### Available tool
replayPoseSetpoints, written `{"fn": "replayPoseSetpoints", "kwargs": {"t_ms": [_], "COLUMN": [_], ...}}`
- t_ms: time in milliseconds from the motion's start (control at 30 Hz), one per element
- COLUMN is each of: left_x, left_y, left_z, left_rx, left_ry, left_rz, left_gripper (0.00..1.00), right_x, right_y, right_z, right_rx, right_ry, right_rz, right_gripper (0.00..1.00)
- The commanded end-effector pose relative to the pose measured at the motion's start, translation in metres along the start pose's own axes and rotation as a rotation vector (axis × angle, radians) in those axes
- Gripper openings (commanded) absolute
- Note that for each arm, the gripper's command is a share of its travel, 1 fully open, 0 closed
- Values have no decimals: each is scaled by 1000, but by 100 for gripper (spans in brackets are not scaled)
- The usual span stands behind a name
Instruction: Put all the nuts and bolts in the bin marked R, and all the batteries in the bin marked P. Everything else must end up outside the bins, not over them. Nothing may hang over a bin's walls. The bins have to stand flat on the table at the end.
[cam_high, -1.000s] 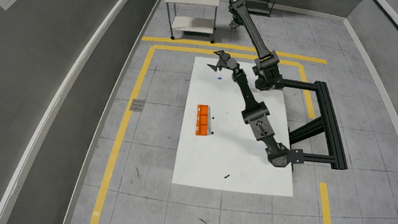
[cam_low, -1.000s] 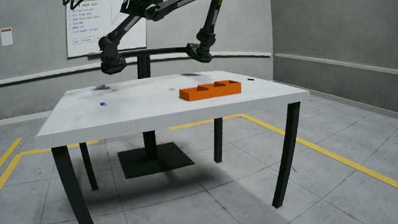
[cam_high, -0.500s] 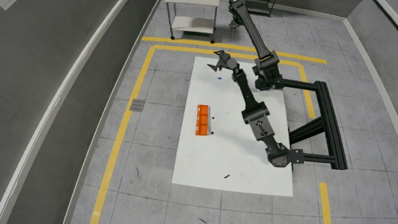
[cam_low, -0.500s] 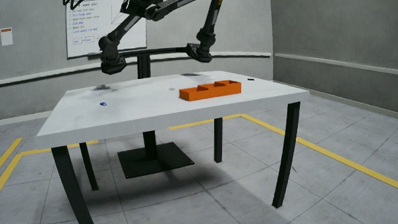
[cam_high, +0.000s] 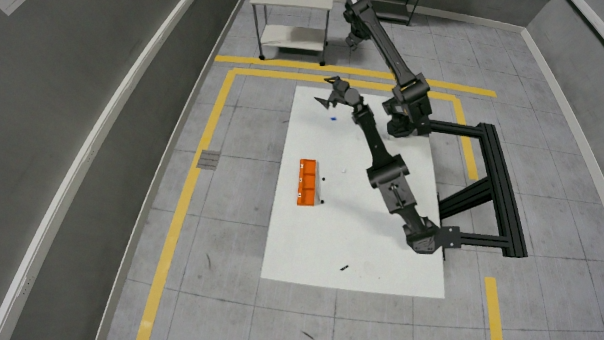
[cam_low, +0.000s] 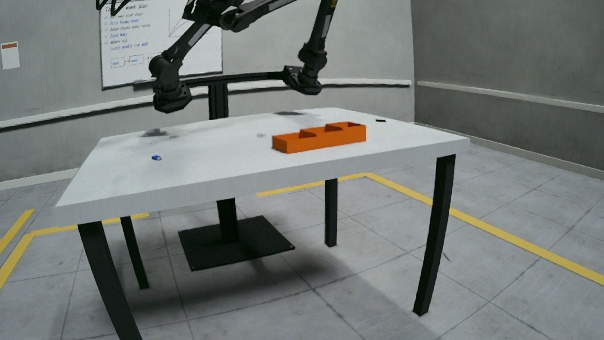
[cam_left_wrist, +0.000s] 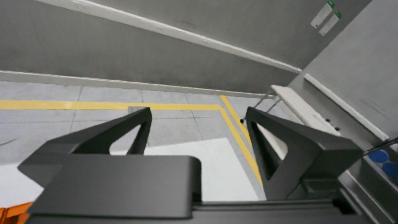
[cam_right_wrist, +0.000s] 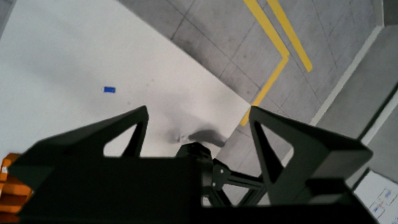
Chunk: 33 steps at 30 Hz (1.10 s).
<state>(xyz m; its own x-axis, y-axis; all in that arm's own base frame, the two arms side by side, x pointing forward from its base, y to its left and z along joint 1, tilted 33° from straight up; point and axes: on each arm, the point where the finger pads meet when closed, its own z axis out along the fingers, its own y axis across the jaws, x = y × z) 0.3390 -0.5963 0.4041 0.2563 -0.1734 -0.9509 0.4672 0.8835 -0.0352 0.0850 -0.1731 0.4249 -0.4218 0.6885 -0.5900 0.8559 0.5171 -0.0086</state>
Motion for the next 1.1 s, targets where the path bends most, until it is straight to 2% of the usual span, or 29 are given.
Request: {"fn": "replayPoseSetpoints", "kwargs": {"t_ms": [0,133,1067], "left_x": [-7,-7,-7], "left_y": [-2,-2,-2], "left_z": [0,0,0], "left_rx": [2,2,2], "left_ry": [-9,-9,-9], "left_rz": [-9,-9,-9], "left_gripper": [100,100,100], "right_x": [-12,-12,6], "right_y": [12,18,108], "right_z": [-17,-17,-31], "right_rx": [-29,-49,-343], "right_ry": [-36,-37,-42], "right_rz": [-51,-77,-465], "right_gripper": [100,100,100]}}
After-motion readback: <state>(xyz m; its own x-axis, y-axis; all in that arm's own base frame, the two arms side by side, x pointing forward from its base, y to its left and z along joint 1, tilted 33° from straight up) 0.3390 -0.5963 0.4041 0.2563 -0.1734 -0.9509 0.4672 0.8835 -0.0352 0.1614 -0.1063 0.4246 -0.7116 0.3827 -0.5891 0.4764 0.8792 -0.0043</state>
